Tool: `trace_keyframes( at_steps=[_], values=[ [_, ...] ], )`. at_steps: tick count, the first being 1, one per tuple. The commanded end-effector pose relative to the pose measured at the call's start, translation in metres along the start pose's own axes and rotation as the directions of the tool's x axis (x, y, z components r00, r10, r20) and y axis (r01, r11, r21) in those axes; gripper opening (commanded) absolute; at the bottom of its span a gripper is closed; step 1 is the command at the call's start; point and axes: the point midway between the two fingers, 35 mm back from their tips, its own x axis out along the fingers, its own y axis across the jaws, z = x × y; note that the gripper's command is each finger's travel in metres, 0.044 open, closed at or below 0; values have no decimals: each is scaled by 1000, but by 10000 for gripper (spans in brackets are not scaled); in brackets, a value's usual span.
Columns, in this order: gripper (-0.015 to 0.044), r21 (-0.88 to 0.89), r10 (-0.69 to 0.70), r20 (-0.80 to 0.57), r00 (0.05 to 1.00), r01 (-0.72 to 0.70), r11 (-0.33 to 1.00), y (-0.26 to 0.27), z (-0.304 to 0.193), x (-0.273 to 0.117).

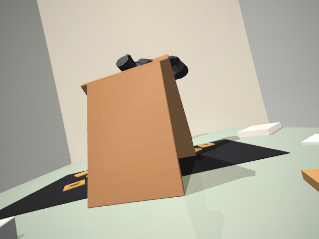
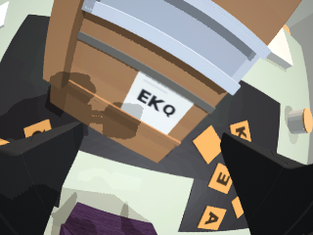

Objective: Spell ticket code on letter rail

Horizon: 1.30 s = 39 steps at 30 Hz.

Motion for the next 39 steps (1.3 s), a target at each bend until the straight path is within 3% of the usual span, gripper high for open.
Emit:
trace_keyframes(
  at_steps=[1,9,19,39],
  values=[
    [440,-475,128,29,991,-99,874,5,30,-36],
    [440,-667,197,91,976,-87,740,7,50,-61],
    [440,-870,243,184,952,43,491,4,74,-88],
    [440,-874,244,187,952,48,483,4,74,-89]
  ],
)
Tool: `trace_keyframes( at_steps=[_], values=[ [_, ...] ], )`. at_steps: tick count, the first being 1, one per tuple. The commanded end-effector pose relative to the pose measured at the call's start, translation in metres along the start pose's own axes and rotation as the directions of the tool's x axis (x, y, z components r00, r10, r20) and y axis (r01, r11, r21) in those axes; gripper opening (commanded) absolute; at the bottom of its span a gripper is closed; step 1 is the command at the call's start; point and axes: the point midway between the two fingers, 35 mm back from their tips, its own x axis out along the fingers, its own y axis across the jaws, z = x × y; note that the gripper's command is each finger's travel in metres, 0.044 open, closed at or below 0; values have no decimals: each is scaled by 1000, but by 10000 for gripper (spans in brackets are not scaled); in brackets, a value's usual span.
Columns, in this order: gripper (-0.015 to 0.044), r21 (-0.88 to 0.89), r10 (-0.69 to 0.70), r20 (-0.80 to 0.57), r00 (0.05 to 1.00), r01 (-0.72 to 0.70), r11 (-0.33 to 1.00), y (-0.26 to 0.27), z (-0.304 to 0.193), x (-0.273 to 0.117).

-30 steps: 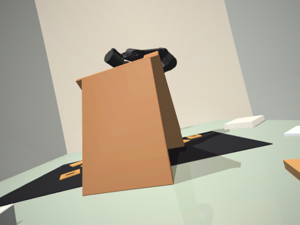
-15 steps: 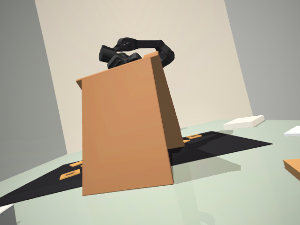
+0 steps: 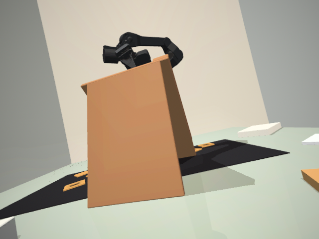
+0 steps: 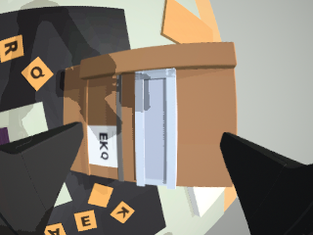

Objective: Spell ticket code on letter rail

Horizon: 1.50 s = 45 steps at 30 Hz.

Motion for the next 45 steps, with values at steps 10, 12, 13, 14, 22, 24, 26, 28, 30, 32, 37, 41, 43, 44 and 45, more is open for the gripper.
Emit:
trace_keyframes(
  at_steps=[10,12,13,14,22,24,26,28,30,32,37,41,43,44,45],
  values=[
    [440,3,10,-158,987,-10,1000,2,17,0],
    [440,2,-9,-224,975,10,1000,2,25,-2],
    [440,1,-17,-240,971,18,1000,2,27,-2],
    [440,0,-20,-245,969,21,1000,2,27,-2],
    [440,0,-20,-245,969,21,1000,2,27,-2],
    [440,0,-20,-245,969,21,1000,2,27,-2],
    [440,0,-20,-245,969,21,1000,2,27,-2],
    [387,2,-14,-248,969,15,1000,0,24,-2],
    [340,9,2,-258,966,0,1000,-5,13,0],
    [340,19,30,-272,962,-25,999,-12,-5,4],
    [340,48,117,-313,943,-107,993,-25,-64,20],
    [340,63,189,-334,923,-178,982,-26,-114,34],
    [340,71,226,-343,912,-215,974,-23,-139,42],
    [340,74,245,-347,905,-234,969,-21,-151,47],
    [340,78,263,-351,899,-252,964,-17,-164,51]
  ],
)
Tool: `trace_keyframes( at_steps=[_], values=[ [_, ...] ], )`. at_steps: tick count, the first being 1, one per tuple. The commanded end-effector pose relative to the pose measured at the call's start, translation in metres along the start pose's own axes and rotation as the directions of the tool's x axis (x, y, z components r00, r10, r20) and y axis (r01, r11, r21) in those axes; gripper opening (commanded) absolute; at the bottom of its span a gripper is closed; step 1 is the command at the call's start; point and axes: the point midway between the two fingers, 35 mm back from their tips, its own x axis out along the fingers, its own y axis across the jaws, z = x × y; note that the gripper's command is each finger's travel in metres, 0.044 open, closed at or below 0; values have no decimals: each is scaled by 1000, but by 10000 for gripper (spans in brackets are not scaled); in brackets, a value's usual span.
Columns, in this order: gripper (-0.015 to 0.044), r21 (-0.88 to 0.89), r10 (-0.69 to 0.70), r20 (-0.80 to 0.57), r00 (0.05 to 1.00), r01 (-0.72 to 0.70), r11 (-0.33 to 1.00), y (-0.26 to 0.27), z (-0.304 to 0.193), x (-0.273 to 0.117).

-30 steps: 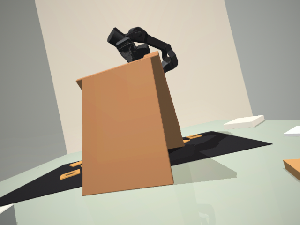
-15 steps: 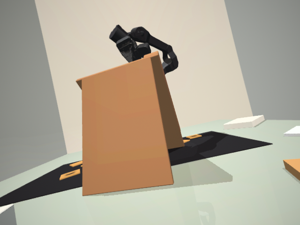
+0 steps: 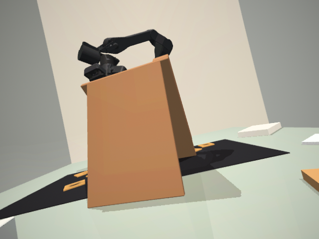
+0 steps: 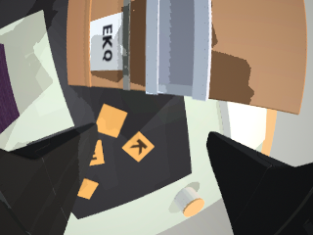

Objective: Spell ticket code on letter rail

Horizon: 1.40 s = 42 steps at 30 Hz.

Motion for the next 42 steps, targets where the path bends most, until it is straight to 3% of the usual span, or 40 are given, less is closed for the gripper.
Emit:
trace_keyframes(
  at_steps=[1,15,42],
  values=[
    [340,-17,73,-27,997,-74,997,3,-40,33],
    [340,-53,337,-80,938,-342,938,87,-154,153],
    [340,-61,348,-79,934,-353,934,102,-162,190]
  ],
)
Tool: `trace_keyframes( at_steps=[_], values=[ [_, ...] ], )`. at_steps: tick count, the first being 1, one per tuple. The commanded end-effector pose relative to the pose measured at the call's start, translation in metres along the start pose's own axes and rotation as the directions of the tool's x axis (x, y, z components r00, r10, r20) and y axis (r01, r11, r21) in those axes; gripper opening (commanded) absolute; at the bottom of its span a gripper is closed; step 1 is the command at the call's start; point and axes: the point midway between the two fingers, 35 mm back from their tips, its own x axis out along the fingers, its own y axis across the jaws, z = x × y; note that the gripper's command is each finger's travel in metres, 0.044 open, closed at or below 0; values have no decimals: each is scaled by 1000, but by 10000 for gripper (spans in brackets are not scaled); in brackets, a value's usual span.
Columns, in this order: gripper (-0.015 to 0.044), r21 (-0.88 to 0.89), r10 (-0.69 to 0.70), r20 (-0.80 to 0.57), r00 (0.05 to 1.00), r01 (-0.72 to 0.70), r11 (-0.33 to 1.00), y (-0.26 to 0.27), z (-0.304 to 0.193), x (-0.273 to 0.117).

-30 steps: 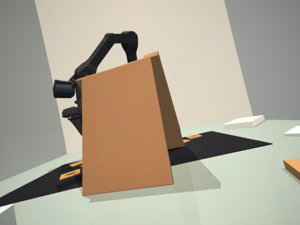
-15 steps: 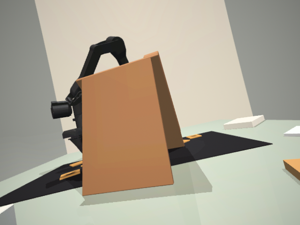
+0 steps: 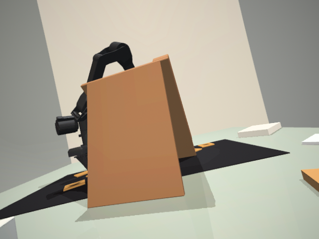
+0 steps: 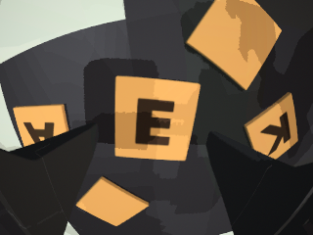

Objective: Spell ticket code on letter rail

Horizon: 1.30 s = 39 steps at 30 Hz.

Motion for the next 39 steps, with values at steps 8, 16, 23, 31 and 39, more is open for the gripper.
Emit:
trace_keyframes(
  at_steps=[8,16,23,31,39],
  values=[
    [340,4,-5,3,1000,5,1000,0,1,11],
    [340,4,-5,4,1000,5,1000,0,1,20],
    [314,4,-5,4,1000,5,1000,0,1,20],
    [241,4,-5,4,1000,5,1000,0,1,20],
    [109,4,-5,3,1000,5,1000,0,0,16]
  ],
)
